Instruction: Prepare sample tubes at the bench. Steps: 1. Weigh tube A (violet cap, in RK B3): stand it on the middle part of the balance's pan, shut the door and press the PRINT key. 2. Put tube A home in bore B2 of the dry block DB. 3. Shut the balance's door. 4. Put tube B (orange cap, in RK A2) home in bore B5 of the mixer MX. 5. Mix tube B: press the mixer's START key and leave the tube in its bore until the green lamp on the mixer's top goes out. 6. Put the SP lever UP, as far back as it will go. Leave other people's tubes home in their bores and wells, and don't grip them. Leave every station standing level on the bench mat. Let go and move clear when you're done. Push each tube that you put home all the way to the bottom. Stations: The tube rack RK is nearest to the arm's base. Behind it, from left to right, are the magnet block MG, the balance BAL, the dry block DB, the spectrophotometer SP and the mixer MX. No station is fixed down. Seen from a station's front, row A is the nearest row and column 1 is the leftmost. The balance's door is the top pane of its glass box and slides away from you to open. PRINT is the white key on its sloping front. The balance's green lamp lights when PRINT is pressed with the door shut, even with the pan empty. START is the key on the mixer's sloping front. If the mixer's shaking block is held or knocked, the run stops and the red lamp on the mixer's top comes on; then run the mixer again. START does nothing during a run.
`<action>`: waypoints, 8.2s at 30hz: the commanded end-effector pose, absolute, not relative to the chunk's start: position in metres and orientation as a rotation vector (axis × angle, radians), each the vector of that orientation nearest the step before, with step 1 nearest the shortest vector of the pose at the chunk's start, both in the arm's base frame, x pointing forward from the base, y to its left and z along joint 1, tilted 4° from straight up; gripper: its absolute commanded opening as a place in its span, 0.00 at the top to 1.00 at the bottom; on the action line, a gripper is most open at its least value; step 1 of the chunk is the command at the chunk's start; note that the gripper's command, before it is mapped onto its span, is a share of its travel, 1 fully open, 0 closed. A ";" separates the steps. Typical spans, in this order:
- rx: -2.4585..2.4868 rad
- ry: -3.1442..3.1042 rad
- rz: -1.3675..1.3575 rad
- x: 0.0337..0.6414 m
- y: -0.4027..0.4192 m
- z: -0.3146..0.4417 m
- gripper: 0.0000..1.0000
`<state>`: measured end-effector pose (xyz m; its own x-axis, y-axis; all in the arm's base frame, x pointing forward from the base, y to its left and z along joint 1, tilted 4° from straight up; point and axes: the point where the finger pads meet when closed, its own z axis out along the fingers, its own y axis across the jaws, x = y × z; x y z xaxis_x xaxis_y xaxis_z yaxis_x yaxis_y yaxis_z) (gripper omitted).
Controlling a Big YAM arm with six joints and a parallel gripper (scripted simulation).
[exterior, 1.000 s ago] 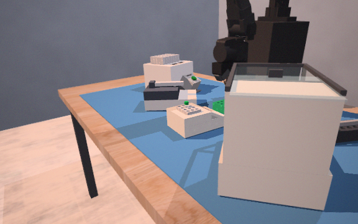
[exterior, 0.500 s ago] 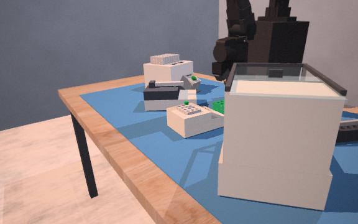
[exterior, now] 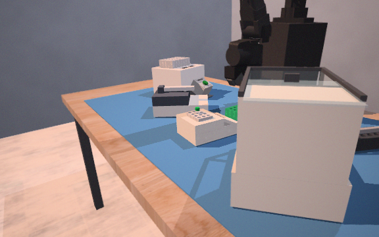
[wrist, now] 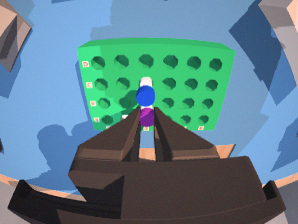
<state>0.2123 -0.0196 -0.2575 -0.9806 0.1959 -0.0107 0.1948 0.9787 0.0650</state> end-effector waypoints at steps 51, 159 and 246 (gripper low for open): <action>0.302 3.075 0.095 0.225 -0.017 -0.257 0.91; 0.307 3.102 0.097 0.211 -0.018 -0.230 0.91; 0.308 3.095 0.095 0.208 -0.026 -0.185 0.91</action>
<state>0.2143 -0.0233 -0.1941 -0.9799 0.1973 -0.0302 0.1951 0.9787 0.0641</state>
